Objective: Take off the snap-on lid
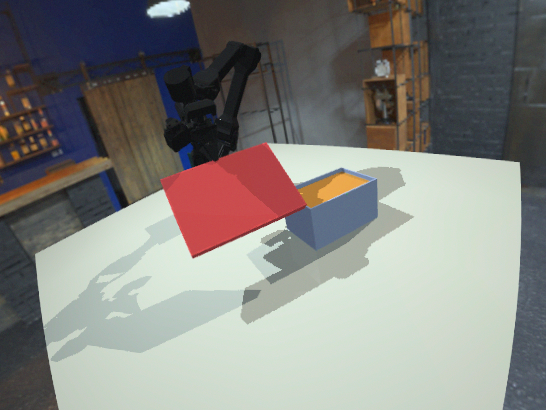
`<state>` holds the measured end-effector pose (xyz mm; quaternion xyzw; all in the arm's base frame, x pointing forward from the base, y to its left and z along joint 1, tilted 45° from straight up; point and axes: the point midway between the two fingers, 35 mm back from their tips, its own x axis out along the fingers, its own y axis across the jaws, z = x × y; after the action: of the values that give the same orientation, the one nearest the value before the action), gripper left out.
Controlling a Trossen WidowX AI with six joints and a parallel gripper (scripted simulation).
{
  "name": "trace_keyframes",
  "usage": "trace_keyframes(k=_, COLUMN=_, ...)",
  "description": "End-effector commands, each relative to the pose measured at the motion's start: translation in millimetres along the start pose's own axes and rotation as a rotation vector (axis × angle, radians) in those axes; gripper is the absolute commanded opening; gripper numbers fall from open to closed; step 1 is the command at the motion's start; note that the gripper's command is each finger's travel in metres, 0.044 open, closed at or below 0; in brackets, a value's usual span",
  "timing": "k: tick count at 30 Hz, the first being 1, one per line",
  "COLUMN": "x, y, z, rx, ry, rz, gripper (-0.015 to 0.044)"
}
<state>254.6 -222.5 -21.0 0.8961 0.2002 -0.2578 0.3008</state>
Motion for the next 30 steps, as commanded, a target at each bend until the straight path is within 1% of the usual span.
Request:
trace_keyframes(k=1, x=-3, y=4, z=9, rx=-0.009, ry=0.001, rz=0.012, gripper=0.0000)
trace_keyframes(k=30, x=-8, y=1, z=67, rx=-0.012, ry=-0.002, rz=0.013, gripper=0.0000)
